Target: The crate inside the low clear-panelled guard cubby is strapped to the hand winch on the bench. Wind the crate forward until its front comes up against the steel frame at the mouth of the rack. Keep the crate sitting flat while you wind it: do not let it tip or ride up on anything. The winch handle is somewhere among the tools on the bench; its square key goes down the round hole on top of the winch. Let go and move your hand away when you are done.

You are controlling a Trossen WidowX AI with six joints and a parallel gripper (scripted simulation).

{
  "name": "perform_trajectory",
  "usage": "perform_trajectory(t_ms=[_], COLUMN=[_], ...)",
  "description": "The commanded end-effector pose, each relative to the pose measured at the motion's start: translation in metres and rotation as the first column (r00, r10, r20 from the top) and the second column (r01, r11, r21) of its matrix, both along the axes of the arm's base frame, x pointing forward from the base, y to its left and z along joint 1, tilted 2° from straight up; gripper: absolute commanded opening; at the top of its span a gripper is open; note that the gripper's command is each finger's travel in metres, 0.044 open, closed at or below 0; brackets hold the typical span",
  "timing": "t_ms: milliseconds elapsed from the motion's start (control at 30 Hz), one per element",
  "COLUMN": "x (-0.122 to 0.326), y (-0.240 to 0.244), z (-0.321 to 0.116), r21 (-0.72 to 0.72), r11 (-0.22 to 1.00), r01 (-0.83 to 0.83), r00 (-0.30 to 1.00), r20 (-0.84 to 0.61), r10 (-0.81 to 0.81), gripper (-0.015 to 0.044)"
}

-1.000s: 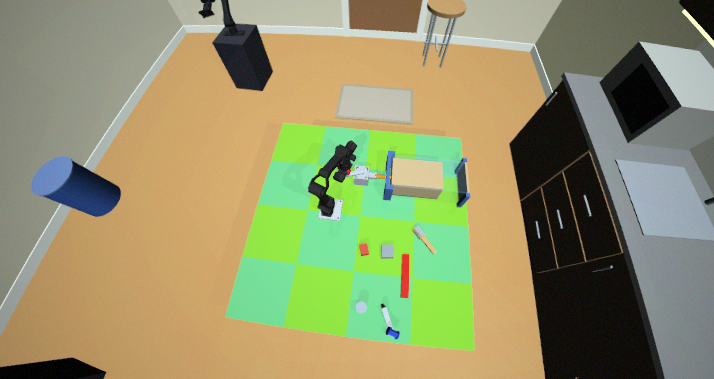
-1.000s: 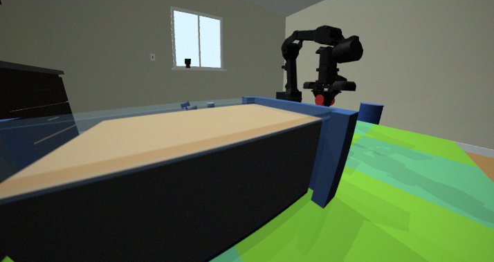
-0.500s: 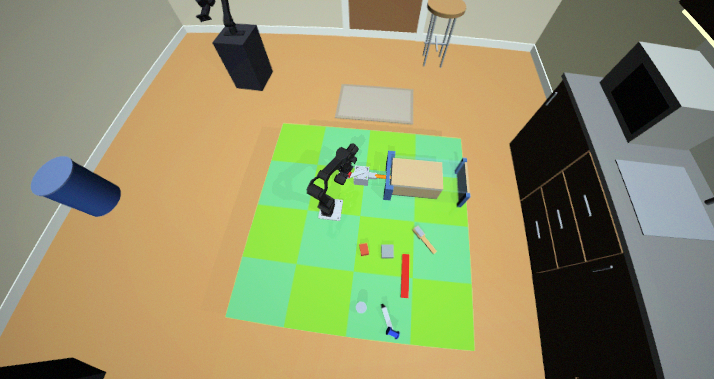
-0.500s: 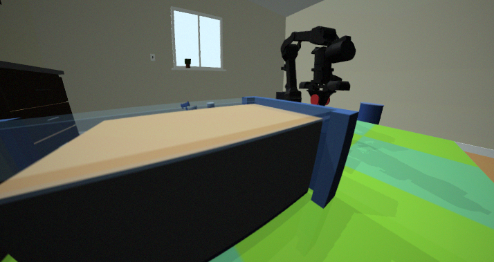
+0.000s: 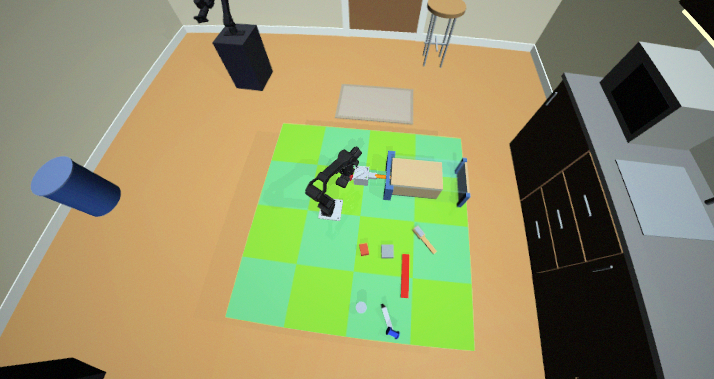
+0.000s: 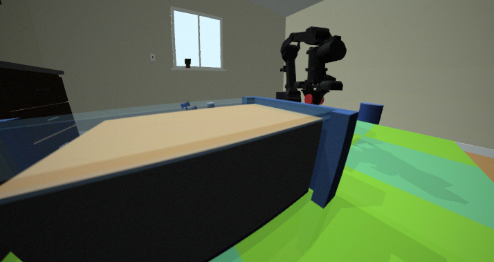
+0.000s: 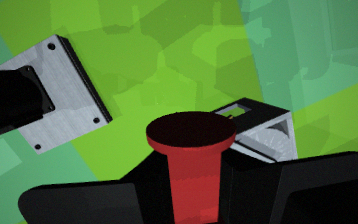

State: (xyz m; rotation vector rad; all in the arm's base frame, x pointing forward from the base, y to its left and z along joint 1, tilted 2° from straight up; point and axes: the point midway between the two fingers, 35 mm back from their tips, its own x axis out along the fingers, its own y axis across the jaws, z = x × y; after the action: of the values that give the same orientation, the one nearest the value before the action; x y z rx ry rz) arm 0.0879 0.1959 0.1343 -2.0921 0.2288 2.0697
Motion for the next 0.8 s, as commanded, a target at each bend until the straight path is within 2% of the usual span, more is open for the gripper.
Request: perform_trajectory(t_ms=[0, 767], x=[0.009, 0.033], y=[-0.009, -0.021], z=[0.0, 0.001], r21=[-0.016, -0.017], r11=[1.0, 1.0], r01=[0.011, 0.011], r00=[1.0, 1.0], r20=[0.019, 0.022], r10=[-0.01, -0.01], gripper=[0.0, 0.0])
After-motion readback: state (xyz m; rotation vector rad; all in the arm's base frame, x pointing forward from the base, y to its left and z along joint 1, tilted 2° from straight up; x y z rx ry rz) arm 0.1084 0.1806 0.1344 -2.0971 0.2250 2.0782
